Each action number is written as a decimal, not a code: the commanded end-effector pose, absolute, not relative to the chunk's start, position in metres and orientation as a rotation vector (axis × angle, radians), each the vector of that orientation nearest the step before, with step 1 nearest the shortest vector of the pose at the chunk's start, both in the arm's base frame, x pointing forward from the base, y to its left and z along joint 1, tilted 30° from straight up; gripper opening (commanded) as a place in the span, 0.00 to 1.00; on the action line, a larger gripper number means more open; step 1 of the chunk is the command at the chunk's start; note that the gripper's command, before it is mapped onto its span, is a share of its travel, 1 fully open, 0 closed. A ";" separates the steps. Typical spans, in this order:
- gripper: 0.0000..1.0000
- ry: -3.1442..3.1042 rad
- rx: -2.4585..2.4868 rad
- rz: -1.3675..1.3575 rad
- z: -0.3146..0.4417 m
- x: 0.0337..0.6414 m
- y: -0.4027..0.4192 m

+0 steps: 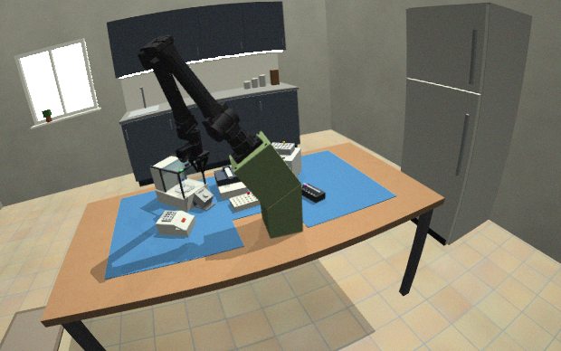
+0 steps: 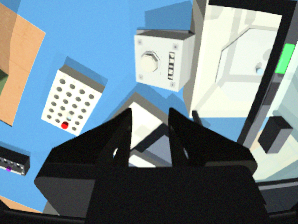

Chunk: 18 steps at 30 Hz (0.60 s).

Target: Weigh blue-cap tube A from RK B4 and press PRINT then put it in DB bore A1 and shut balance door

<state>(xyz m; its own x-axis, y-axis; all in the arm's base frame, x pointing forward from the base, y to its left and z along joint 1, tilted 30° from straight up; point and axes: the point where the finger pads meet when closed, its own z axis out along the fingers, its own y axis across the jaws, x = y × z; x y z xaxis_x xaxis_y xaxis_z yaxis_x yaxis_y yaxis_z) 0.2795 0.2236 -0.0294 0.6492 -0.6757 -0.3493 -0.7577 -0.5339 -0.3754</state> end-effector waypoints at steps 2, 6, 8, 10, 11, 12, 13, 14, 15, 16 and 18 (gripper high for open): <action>0.30 1.118 -2.366 0.213 -0.020 0.280 0.215; 0.30 1.117 -2.365 0.212 -0.014 0.281 0.212; 0.30 1.116 -2.365 0.210 -0.011 0.281 0.211; 0.30 1.115 -2.363 0.208 -0.007 0.282 0.210; 0.30 1.114 -2.363 0.207 -0.005 0.283 0.209; 0.30 1.113 -2.362 0.205 -0.003 0.284 0.209; 0.30 1.113 -2.362 0.205 -0.003 0.284 0.209; 0.30 1.113 -2.362 0.205 -0.003 0.284 0.209; 0.30 1.100 -2.368 0.207 -0.001 0.282 0.211; 0.30 1.108 -2.361 0.203 0.001 0.285 0.209; 0.30 1.109 -2.358 0.198 0.005 0.287 0.207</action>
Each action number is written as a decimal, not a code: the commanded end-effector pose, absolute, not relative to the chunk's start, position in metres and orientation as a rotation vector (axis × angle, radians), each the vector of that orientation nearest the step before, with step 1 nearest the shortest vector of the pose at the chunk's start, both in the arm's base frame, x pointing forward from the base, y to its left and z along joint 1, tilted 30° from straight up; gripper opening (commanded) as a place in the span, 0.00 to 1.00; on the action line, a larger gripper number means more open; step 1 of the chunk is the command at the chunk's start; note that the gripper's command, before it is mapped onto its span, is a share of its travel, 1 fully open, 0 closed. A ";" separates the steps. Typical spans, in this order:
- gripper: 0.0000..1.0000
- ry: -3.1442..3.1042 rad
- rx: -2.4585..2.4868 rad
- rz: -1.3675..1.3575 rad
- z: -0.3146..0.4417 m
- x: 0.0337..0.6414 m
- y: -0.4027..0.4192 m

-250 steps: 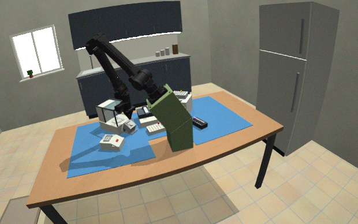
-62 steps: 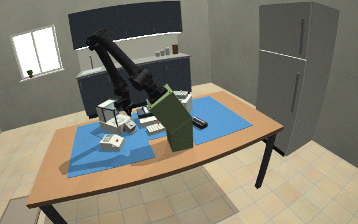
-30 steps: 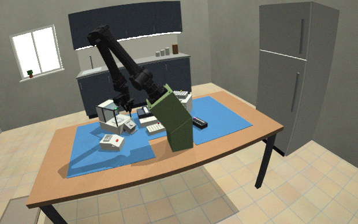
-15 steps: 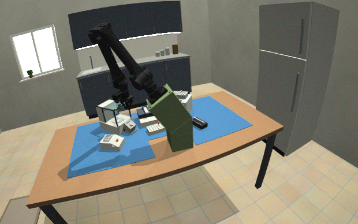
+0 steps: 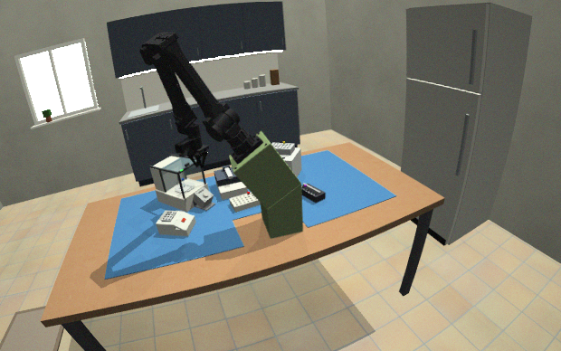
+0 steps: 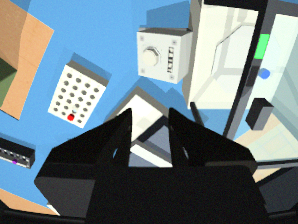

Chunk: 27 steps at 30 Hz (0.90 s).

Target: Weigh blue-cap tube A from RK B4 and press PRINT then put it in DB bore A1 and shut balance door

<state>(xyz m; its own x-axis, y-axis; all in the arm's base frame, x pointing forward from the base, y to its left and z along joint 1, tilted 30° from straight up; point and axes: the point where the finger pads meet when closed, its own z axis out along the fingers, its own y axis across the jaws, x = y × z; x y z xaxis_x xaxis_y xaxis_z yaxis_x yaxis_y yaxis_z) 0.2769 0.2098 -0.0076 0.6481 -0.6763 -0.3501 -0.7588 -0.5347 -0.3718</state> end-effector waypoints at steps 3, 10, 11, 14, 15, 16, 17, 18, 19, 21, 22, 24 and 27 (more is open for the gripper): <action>0.30 1.104 -2.354 0.191 0.012 0.290 0.206; 0.30 1.105 -2.356 0.193 0.021 0.288 0.199; 0.30 1.104 -2.355 0.190 0.024 0.289 0.199; 0.30 1.090 -2.359 0.189 0.027 0.289 0.202; 0.30 1.100 -2.353 0.186 0.028 0.291 0.198; 0.30 1.102 -2.353 0.187 0.029 0.291 0.197; 0.30 1.103 -2.355 0.189 0.030 0.289 0.196; 0.30 1.104 -2.355 0.189 0.031 0.289 0.195; 0.30 1.102 -2.354 0.187 0.033 0.290 0.194; 0.30 1.100 -2.352 0.184 0.038 0.291 0.193; 0.30 1.100 -2.352 0.183 0.039 0.291 0.192; 0.30 1.100 -2.352 0.183 0.042 0.291 0.191; 0.30 1.103 -2.355 0.187 0.045 0.289 0.187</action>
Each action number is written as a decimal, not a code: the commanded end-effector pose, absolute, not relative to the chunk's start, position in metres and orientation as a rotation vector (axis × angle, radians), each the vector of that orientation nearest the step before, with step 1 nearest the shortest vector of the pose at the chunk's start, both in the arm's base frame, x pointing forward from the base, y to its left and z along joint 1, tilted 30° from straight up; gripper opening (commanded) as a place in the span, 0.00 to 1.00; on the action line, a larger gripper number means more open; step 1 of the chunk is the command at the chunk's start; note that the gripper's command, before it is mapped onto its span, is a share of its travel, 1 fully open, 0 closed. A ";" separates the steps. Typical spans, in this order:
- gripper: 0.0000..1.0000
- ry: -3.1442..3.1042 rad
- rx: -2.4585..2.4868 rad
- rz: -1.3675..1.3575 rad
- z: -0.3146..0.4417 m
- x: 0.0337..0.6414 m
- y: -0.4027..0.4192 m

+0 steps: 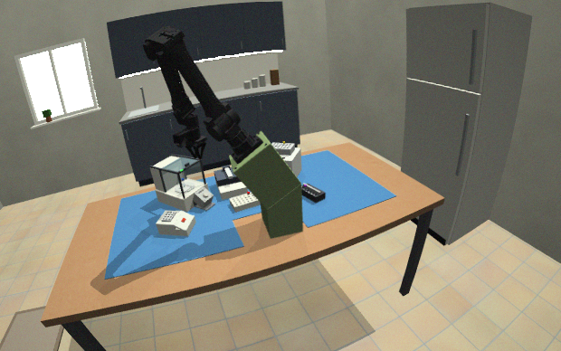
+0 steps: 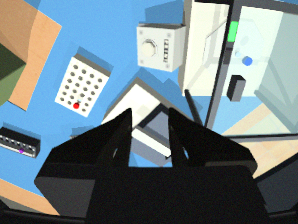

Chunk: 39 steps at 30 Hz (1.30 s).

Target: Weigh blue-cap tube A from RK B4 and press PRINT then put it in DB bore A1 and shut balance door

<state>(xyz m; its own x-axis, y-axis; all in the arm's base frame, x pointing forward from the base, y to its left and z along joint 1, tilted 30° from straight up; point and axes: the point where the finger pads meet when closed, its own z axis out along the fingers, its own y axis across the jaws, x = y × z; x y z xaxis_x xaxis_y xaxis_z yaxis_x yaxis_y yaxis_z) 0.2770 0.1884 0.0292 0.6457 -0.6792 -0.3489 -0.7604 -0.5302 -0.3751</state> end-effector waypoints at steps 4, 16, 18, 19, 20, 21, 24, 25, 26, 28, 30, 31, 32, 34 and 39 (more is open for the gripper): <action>0.30 1.092 -2.359 0.187 0.049 0.289 0.188; 0.30 1.151 -2.354 0.231 0.052 0.289 0.191; 0.30 1.232 -2.317 0.249 0.054 0.294 0.194; 0.30 1.232 -2.317 0.249 0.054 0.294 0.194; 0.30 1.232 -2.317 0.249 0.054 0.294 0.194; 0.30 1.264 -2.291 0.245 0.055 0.297 0.195; 0.30 1.404 -2.239 0.300 0.043 0.283 0.188; 0.30 1.439 -2.216 0.307 0.044 0.284 0.189; 0.30 1.473 -2.193 0.314 0.045 0.284 0.189; 0.30 1.533 -2.142 0.323 0.057 0.301 0.199; 0.30 1.608 -2.095 0.346 0.057 0.301 0.199; 0.30 1.645 -2.071 0.357 0.057 0.301 0.199; 0.30 1.688 -2.059 0.380 0.050 0.292 0.195; 0.30 1.754 -2.004 0.396 0.059 0.303 0.201; 0.30 1.877 -1.930 0.442 0.048 0.291 0.197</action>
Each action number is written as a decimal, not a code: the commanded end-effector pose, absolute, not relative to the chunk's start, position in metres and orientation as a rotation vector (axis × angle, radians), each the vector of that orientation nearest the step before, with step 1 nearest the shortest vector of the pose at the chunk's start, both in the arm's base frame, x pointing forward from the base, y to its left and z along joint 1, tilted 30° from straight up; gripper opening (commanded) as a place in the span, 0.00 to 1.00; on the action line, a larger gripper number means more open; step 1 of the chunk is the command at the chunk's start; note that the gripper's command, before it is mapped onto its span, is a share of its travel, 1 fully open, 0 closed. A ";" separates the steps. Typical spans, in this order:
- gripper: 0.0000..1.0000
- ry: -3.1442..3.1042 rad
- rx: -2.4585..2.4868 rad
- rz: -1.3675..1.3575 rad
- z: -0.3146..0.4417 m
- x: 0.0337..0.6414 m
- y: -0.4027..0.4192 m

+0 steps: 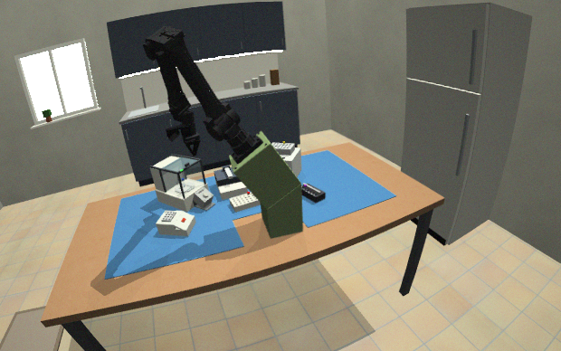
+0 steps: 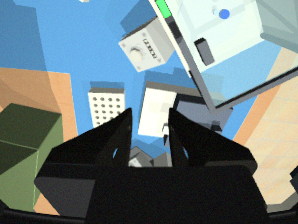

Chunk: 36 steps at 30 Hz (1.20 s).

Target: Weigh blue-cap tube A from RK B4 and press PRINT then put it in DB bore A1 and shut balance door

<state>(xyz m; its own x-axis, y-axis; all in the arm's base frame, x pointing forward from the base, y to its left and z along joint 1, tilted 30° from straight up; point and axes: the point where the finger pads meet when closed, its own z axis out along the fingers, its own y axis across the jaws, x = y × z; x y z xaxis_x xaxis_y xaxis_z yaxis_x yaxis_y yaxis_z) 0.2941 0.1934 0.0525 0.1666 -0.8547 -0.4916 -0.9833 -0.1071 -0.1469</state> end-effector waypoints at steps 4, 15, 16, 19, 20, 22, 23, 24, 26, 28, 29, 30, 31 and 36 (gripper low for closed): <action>0.30 1.991 -1.803 0.465 0.061 0.308 0.205; 0.30 2.244 -1.540 0.544 0.064 0.313 0.208; 0.30 2.310 -1.514 0.570 0.050 0.297 0.202; 0.30 2.366 -1.399 0.584 0.065 0.316 0.211; 0.30 2.394 -1.362 0.593 0.065 0.316 0.211; 0.30 2.440 -1.286 0.608 0.066 0.318 0.212; 0.30 2.468 -1.248 0.617 0.066 0.317 0.212; 0.30 2.502 -1.210 0.628 0.063 0.314 0.210; 0.30 2.573 -1.133 0.649 0.056 0.305 0.207; 0.30 2.580 -1.080 0.654 0.068 0.320 0.215; 0.30 2.604 -1.039 0.662 0.068 0.320 0.215; 0.30 2.620 -0.997 0.669 0.068 0.322 0.215; 0.30 2.620 -0.997 0.669 0.068 0.322 0.215; 0.30 2.737 -0.823 0.700 0.057 0.310 0.209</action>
